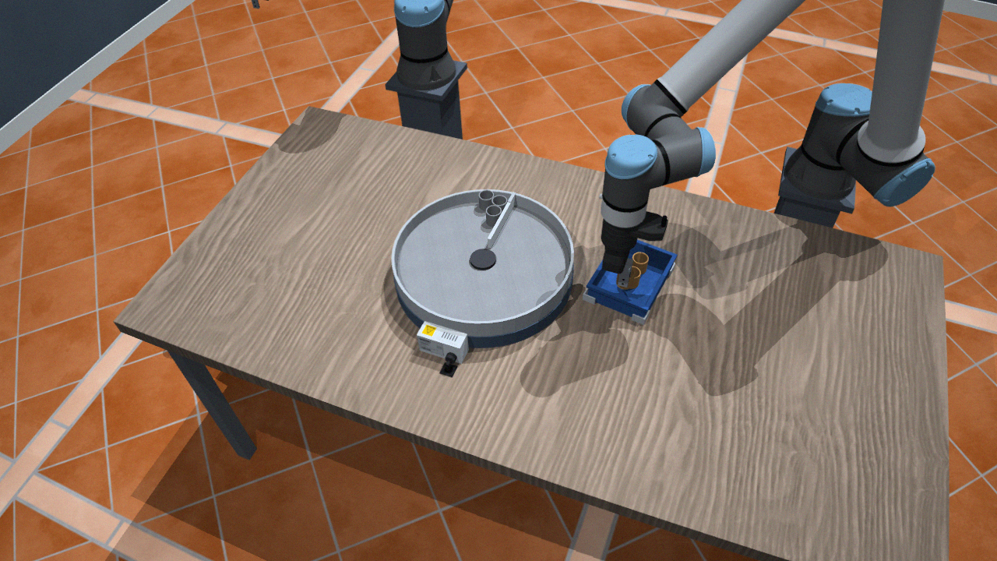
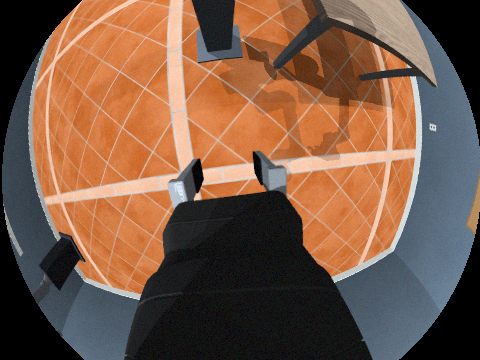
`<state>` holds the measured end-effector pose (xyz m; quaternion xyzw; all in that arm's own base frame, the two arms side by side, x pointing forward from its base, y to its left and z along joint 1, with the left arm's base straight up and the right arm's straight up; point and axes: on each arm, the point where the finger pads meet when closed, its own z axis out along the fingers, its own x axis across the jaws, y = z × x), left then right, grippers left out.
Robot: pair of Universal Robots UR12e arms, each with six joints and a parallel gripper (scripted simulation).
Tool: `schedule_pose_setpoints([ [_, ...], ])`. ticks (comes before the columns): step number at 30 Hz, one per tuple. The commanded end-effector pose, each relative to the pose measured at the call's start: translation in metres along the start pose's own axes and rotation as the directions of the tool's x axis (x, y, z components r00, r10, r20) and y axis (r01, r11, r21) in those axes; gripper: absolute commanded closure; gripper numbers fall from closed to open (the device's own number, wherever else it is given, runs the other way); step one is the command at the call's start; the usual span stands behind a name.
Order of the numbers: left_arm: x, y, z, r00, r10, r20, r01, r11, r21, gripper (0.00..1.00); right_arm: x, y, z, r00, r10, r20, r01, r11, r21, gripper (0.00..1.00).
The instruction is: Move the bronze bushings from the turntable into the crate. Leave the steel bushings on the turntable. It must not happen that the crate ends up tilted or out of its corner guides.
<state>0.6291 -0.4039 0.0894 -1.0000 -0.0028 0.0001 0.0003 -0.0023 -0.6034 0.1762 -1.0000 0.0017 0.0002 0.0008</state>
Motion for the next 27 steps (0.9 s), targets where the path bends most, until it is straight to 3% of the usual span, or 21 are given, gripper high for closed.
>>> schedule_pose_setpoints([
  [1,0.001,0.001,0.001,1.000,0.000,-0.002,0.000,1.000,-0.002,1.00,0.000,0.001,-0.001,1.000,0.000,0.000,0.000,1.000,-0.002,0.00],
  [27,0.001,0.001,0.034,1.000,0.000,-0.002,0.000,1.000,-0.001,1.00,0.000,0.001,-0.001,1.000,0.000,0.000,0.000,1.000,-0.002,0.00],
])
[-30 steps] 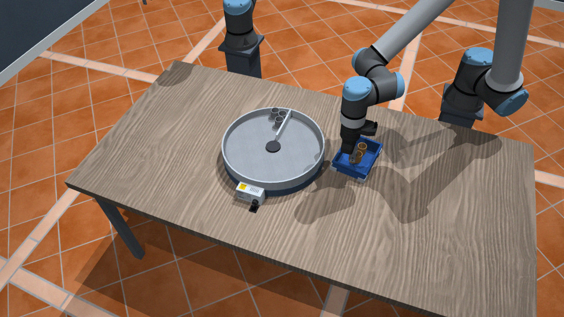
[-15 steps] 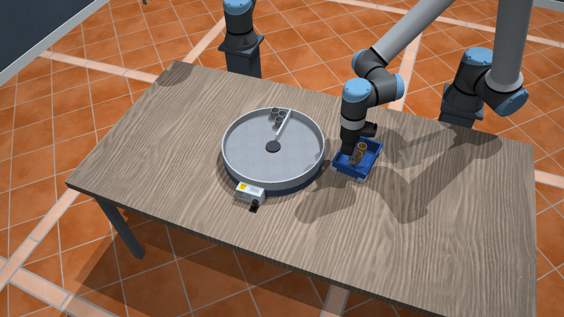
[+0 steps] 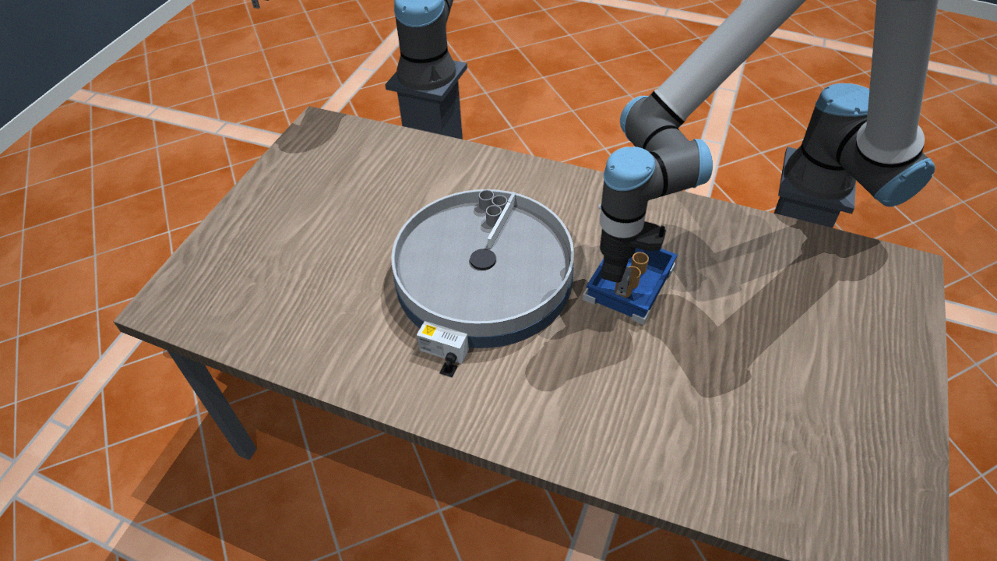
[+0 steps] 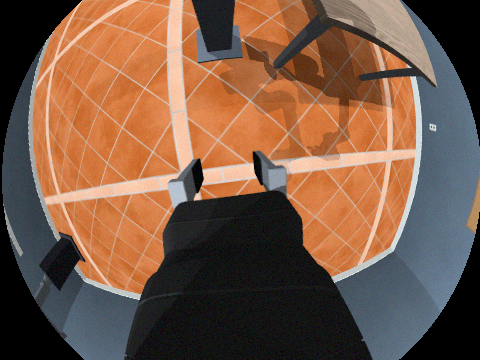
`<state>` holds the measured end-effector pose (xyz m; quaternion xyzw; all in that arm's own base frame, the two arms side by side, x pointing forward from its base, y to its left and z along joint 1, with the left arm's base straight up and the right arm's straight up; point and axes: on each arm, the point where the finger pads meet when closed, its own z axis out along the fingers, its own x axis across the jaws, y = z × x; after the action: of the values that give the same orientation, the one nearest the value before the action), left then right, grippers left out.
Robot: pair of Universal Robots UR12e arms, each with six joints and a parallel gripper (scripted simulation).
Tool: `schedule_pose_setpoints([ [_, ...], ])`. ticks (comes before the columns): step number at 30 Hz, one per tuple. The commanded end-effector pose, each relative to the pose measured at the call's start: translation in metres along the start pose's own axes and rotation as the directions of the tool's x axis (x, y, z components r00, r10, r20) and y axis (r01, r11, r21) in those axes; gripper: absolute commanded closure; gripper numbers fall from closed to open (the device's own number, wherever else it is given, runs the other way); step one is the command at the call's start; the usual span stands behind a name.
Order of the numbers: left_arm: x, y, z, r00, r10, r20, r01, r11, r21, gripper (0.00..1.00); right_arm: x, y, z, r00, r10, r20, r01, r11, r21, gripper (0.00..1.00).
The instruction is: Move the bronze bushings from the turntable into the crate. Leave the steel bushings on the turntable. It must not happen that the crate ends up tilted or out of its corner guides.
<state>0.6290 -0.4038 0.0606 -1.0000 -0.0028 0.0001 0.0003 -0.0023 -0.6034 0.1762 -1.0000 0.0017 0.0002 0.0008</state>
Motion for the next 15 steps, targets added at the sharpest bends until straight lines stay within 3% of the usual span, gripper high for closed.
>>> schedule_pose_setpoints([
  [1,0.0007,0.0007,0.0062,1.000,0.000,-0.002,0.000,1.000,-0.002,1.00,0.0002,0.0007,-0.0009,1.000,0.000,0.000,0.000,1.000,-0.002,0.00],
  [15,0.0007,0.0007,0.0118,1.000,0.000,-0.002,0.000,1.000,-0.002,1.00,0.0002,0.0007,-0.0009,1.000,0.000,0.000,0.000,1.000,-0.002,0.00],
])
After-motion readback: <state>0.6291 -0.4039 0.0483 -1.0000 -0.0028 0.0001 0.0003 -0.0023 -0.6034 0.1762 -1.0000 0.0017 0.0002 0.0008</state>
